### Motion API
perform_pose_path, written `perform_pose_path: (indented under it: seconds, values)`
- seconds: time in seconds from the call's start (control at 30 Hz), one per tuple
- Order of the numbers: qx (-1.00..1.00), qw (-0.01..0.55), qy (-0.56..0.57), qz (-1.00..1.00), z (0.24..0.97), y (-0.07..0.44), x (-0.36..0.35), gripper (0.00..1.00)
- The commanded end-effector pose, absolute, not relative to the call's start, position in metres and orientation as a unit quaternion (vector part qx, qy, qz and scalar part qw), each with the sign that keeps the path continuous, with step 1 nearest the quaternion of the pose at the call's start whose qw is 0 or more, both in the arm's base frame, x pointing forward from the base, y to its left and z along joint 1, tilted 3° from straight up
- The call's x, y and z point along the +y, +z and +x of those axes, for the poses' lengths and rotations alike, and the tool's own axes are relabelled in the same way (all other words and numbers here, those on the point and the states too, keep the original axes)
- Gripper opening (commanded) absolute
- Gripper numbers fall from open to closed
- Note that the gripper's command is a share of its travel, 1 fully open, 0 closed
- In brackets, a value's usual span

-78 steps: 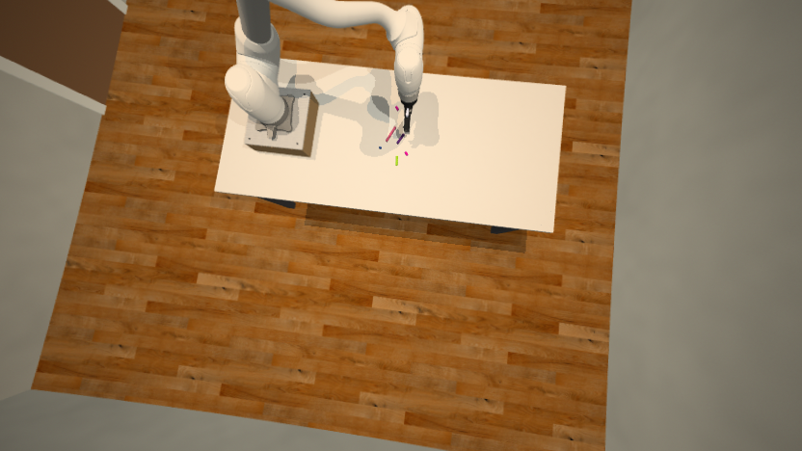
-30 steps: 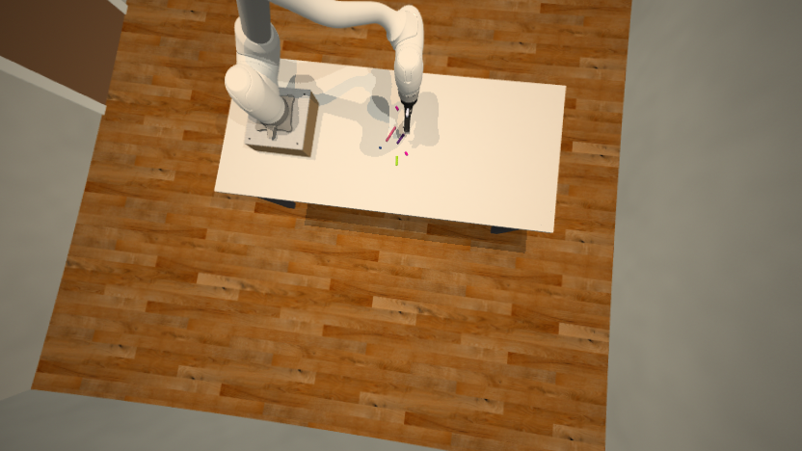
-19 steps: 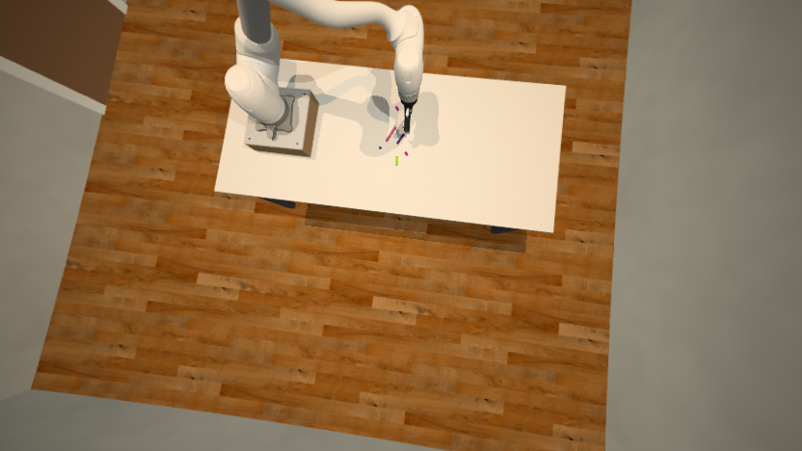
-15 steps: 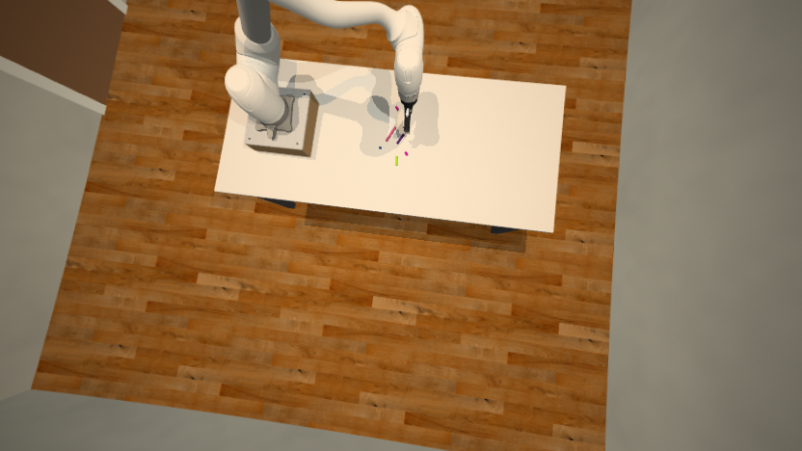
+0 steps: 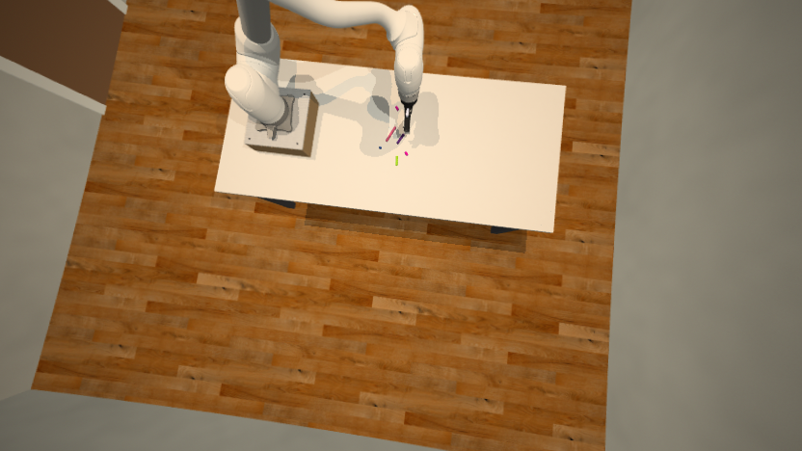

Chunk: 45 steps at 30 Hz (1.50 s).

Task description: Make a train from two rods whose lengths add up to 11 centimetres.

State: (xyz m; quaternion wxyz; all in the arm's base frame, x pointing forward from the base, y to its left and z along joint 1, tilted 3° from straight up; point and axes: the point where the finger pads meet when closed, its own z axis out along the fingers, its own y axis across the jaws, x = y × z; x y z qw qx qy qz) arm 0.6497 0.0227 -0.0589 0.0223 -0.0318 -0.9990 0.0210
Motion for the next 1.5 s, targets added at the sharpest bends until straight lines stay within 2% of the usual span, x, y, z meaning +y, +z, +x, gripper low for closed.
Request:
perform_pose_path:
  seconds: [0.0, 0.2, 0.87, 1.47]
  values:
    - [-0.999, 0.022, 0.021, -0.032, 0.65, -0.059, 0.023, 1.0]
    - [-0.999, 0.022, 0.021, -0.024, 0.65, -0.059, 0.022, 1.0]
    - [-0.937, 0.028, 0.011, 0.347, 0.647, -0.057, -0.017, 1.0]
    - [-0.935, 0.029, 0.011, 0.353, 0.647, -0.057, -0.017, 1.0]
